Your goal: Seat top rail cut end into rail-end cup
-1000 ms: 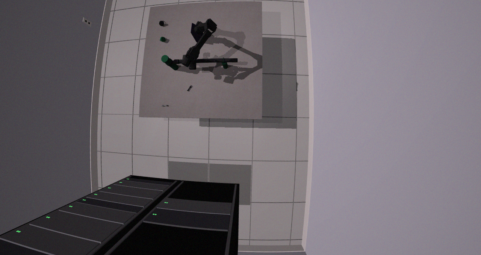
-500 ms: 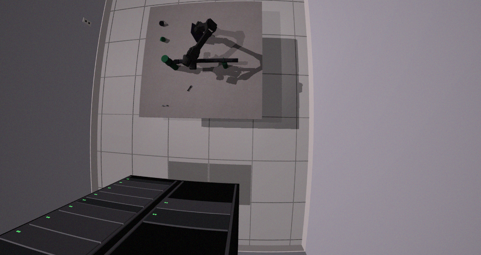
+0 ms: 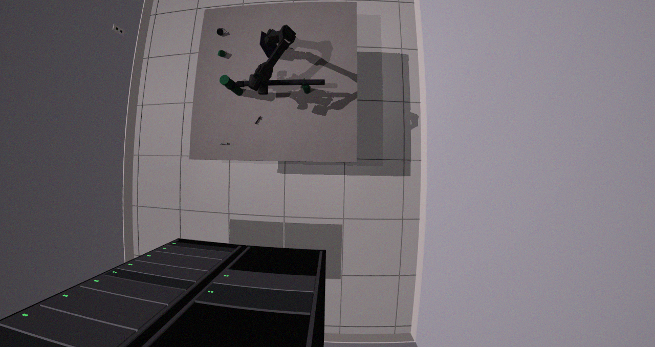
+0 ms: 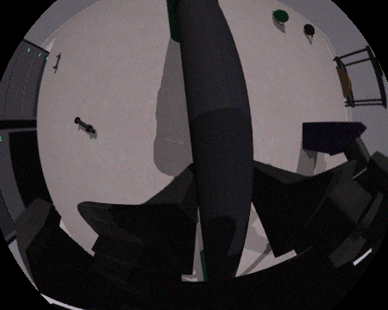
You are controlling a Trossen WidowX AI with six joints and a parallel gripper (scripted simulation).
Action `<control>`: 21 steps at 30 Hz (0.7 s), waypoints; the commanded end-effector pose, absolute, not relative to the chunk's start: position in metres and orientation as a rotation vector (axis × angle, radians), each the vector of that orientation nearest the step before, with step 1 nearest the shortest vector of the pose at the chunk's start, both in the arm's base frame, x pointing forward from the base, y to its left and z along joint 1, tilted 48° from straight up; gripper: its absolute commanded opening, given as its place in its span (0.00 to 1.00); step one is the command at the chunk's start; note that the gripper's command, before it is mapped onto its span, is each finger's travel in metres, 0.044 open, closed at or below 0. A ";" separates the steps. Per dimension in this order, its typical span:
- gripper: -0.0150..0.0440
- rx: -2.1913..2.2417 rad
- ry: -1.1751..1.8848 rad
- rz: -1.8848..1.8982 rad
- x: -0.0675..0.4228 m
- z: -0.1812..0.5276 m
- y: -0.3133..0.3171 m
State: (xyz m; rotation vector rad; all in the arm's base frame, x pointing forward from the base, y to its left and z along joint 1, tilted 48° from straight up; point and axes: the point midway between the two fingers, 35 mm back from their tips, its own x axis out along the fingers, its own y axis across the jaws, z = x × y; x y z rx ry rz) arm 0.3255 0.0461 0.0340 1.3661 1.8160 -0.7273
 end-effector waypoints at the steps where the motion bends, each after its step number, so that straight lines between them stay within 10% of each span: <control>1: 0.25 1.377 1.805 -0.723 0.328 0.035 0.042; 21: 0.25 1.366 1.817 -0.729 0.328 0.019 0.033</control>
